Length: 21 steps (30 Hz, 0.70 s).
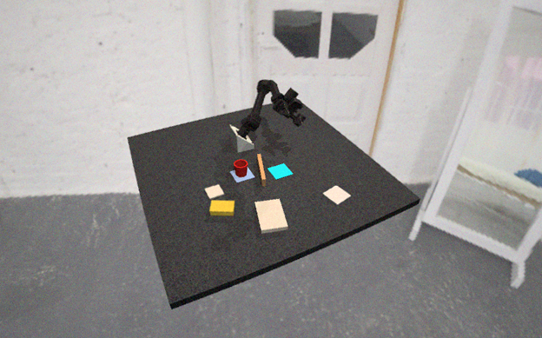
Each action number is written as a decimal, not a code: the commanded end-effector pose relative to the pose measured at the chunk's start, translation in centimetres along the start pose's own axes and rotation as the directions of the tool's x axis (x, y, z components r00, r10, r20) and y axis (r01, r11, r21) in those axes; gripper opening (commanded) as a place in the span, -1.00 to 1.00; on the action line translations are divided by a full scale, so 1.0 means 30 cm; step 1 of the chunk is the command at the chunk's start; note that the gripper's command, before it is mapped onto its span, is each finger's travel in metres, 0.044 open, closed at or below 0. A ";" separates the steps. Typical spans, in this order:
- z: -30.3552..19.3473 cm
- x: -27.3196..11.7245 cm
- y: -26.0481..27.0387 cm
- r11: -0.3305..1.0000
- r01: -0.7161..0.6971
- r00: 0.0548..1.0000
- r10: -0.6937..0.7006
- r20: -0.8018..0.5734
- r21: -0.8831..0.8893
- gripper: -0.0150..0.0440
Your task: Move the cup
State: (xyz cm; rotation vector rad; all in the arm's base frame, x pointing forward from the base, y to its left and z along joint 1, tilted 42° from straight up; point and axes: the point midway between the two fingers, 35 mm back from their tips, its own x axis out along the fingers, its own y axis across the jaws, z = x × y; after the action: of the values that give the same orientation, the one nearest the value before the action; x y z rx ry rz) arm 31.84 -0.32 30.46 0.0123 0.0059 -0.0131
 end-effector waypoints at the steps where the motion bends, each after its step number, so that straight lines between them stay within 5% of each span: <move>1: -0.011 0.005 -0.002 1.000 0.000 1.000 0.000 -0.013 -0.006 0.78; 10: -0.411 0.115 -0.121 0.933 -0.195 0.857 0.011 -0.516 -0.303 0.01; 16: -0.715 0.063 -0.214 0.779 -0.563 0.552 0.107 -0.827 -0.275 0.01; 21: -0.866 -0.019 -0.249 0.646 -0.755 0.329 0.232 -0.915 -0.108 0.01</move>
State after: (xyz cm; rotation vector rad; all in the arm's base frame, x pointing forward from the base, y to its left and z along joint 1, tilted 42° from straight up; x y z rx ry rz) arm 33.80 -6.01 10.32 -0.5218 0.8606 0.3440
